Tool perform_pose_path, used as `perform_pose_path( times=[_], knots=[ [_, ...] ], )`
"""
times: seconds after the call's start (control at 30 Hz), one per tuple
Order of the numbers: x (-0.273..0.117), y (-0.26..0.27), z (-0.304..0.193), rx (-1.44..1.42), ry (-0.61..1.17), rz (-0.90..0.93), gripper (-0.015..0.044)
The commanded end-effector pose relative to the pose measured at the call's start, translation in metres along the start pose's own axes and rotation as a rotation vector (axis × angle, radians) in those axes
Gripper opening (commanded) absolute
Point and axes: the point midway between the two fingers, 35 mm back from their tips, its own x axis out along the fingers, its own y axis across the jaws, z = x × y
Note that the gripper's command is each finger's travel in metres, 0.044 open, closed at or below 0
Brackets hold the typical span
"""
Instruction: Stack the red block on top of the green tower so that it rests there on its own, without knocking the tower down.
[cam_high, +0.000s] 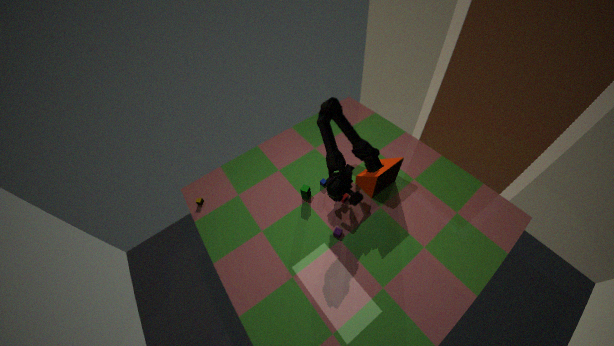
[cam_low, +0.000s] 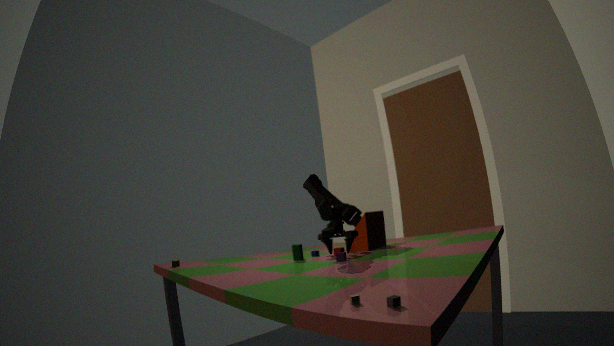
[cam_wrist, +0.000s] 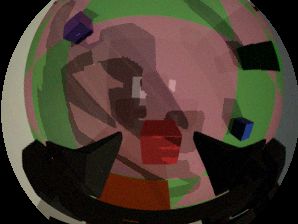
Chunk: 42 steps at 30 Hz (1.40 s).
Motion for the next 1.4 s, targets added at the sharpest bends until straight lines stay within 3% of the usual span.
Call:
perform_pose_path(
  times=[0.0, 0.27, 0.63, 0.9, 1.03, 1.37],
  knots=[
    [0.001, -0.001, -0.001, -0.006, 0.002, -0.006, 0.0440],
    [0.001, -0.001, -0.001, -0.006, 0.002, -0.006, 0.0440],
    [0.001, -0.001, -0.001, -0.006, 0.002, -0.006, 0.0151],
    [0.001, -0.001, -0.001, -0.006, 0.002, -0.006, 0.0098],
    [-0.006, 0.000, 0.000, -0.006, 0.002, -0.004, 0.0000],
    [-0.046, 0.001, 0.001, -0.006, 0.002, -0.002, 0.0000]
  ],
)
